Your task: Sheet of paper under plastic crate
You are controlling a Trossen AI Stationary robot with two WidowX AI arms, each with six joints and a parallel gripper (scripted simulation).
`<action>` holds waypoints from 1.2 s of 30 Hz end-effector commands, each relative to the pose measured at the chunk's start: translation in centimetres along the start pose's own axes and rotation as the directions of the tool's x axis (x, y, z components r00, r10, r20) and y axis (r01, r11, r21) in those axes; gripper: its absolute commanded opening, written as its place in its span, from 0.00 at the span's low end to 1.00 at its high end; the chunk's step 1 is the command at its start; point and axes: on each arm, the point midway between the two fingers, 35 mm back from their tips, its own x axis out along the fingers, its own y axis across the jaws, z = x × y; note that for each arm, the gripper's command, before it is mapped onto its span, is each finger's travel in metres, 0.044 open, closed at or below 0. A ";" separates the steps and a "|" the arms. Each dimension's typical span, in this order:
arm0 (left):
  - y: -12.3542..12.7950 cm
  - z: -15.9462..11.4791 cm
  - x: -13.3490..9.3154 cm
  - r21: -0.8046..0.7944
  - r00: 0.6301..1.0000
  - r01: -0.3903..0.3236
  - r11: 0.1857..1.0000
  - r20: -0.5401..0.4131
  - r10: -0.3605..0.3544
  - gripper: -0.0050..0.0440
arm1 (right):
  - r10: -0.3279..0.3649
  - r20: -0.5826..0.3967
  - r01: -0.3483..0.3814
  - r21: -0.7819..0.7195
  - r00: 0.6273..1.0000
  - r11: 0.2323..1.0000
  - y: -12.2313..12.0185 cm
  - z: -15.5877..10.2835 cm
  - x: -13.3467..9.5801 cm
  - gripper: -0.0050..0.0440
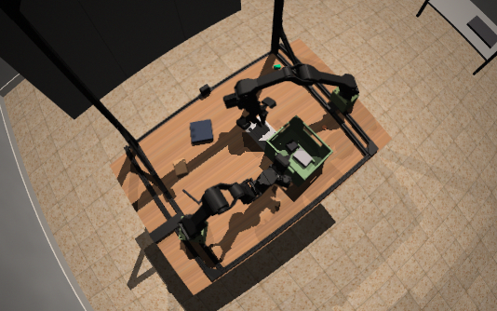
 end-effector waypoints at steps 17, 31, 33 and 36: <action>0.0 0.0 0.1 0.007 1.000 0.001 1.000 -0.005 -0.001 0.22 | 0.077 0.002 -0.077 -0.013 0.997 0.997 3.0 0.1 -0.2 0.10; 0.3 1.2 1.7 0.007 1.000 0.001 1.000 -0.005 -0.001 0.22 | 0.077 0.002 -0.077 -0.013 0.997 0.997 3.0 0.1 -0.2 0.10; 0.3 1.4 2.0 0.007 1.000 0.001 1.000 -0.005 -0.001 0.22 | 0.077 0.002 -0.077 -0.013 0.997 0.997 3.0 0.1 -0.2 0.10; 0.3 1.6 2.4 0.007 1.000 0.001 1.000 -0.005 -0.001 0.22 | 0.077 0.002 -0.077 -0.013 0.997 0.997 3.0 0.1 -0.2 0.10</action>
